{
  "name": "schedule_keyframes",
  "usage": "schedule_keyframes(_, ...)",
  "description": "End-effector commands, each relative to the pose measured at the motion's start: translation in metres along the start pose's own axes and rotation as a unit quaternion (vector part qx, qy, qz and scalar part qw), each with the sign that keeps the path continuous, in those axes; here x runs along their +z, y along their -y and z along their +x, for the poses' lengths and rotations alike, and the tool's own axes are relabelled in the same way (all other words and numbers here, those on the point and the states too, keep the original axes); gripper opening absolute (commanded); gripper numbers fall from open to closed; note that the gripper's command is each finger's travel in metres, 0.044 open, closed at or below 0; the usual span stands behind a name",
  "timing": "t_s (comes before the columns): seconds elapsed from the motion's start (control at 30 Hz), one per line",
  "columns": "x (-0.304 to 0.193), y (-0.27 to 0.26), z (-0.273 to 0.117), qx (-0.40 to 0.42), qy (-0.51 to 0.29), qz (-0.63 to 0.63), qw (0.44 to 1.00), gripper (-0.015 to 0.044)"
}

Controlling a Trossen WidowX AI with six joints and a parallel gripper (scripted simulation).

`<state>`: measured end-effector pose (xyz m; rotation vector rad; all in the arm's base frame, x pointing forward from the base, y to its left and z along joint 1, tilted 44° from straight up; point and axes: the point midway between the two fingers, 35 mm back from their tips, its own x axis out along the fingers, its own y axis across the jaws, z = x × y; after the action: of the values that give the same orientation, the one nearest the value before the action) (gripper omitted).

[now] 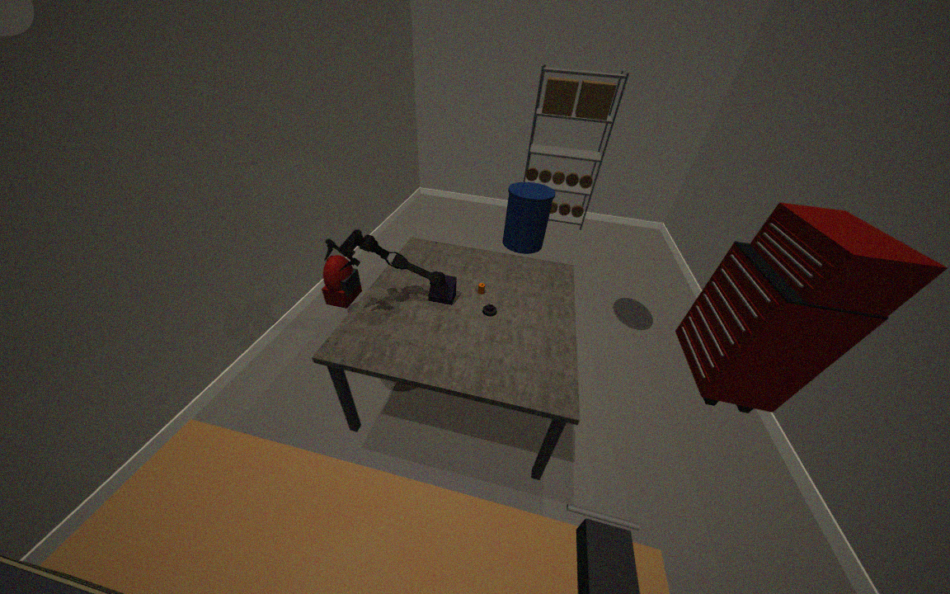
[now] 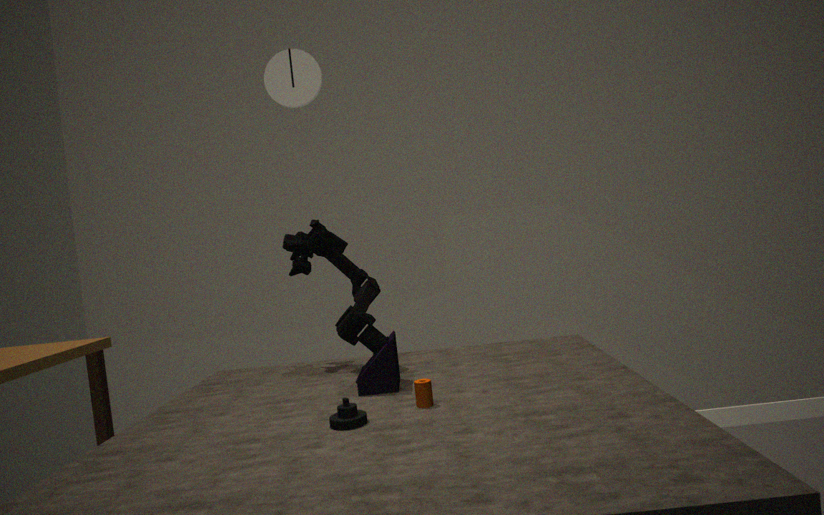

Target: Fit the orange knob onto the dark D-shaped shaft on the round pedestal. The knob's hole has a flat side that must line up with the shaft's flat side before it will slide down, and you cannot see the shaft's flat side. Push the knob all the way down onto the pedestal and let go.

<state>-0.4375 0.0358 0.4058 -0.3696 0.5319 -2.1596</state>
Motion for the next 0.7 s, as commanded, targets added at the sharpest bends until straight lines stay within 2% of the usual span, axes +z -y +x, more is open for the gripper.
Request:
schedule_keyframes(0.0,0.000,0.000,0.000,0.000,0.000,0.000,1.000,0.0426)
schedule_keyframes(0.1,0.020,-0.002,0.006,-0.004,0.009,-0.045,0.999,0.0440)
schedule_keyframes(0.4,0.145,-0.034,0.014,-0.042,0.073,-0.296,0.951,0.0440)
schedule_keyframes(0.67,0.264,-0.093,-0.003,-0.089,0.152,-0.512,0.841,0.0440)
